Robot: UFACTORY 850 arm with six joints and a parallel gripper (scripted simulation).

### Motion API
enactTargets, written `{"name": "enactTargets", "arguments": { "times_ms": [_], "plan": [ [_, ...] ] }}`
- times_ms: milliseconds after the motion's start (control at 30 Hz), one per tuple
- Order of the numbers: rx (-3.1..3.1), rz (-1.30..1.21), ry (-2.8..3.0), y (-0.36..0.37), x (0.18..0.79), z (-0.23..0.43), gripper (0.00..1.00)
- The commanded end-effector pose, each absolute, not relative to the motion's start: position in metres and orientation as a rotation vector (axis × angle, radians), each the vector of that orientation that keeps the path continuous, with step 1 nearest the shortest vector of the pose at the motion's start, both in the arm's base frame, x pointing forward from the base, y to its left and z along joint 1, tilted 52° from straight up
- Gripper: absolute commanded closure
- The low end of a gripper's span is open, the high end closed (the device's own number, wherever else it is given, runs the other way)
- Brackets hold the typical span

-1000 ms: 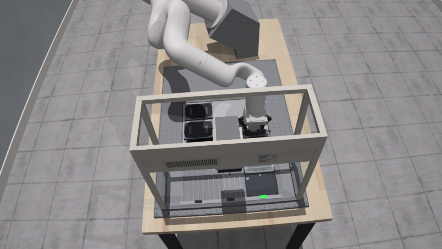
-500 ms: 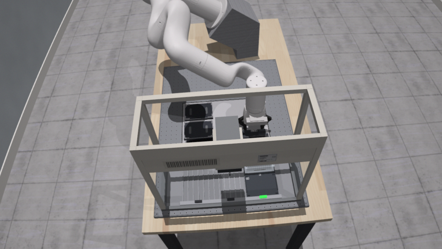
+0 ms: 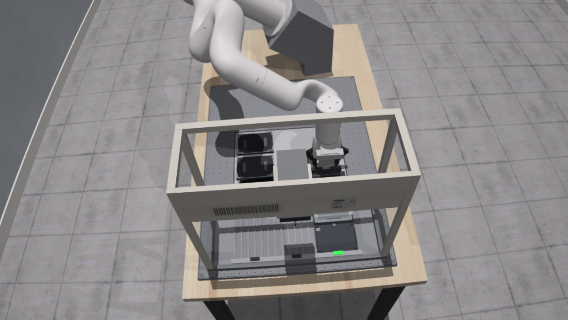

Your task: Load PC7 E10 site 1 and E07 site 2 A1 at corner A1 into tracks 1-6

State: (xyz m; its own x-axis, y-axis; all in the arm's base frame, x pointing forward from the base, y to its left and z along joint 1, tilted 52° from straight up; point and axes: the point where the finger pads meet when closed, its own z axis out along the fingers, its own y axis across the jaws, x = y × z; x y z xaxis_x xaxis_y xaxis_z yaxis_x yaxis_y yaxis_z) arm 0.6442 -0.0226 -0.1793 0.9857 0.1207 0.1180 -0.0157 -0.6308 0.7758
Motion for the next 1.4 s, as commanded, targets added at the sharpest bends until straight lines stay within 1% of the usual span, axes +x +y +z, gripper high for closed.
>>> {"name": "enactTargets", "arguments": {
  "times_ms": [0,1367],
  "plan": [
    [2.246,0.200,0.073,-0.022,0.644,-0.179,0.18],
    [2.246,0.200,0.073,0.020,0.634,-0.145,0.18]
  ]
}}
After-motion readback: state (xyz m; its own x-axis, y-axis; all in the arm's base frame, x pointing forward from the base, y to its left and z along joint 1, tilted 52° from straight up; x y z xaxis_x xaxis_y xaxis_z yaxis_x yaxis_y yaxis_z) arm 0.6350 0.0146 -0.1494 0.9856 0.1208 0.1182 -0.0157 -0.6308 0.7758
